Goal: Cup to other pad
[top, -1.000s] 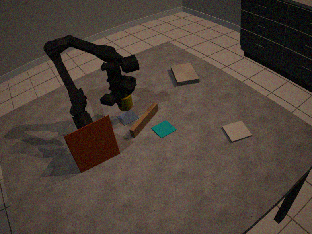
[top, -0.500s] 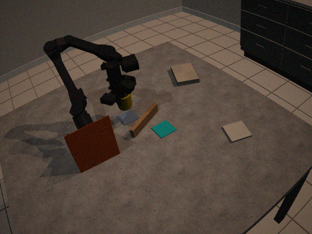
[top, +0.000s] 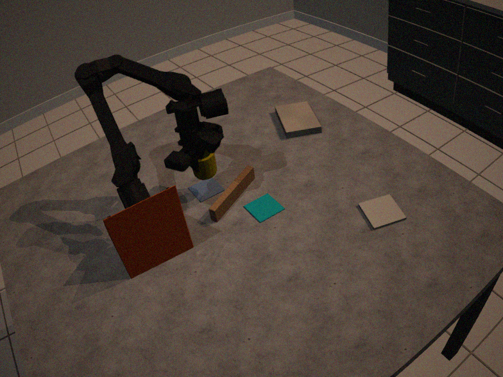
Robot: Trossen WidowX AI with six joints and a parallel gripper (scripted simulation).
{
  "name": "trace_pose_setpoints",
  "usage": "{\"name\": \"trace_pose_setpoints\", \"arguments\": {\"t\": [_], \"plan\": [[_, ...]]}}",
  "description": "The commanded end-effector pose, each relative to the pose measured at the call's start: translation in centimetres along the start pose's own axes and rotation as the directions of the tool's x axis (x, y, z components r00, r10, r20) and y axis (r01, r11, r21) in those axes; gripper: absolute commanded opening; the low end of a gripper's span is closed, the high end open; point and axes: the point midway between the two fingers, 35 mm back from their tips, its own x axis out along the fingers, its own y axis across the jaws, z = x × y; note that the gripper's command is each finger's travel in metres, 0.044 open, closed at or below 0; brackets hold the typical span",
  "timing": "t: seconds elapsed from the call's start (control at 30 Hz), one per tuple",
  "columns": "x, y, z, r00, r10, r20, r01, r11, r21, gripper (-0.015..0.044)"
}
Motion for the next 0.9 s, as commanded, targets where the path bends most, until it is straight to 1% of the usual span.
{"name": "trace_pose_setpoints", "arguments": {"t": [0.0, 0.87], "plan": [[-0.1, 0.1, 0.6, 1.0, 0.0, 0.006, 0.0, 1.0, -0.01, 0.0], [-0.2, -0.1, 4.9, 1.0, 0.0, 0.009, 0.0, 1.0, -0.014, 0.0]]}}
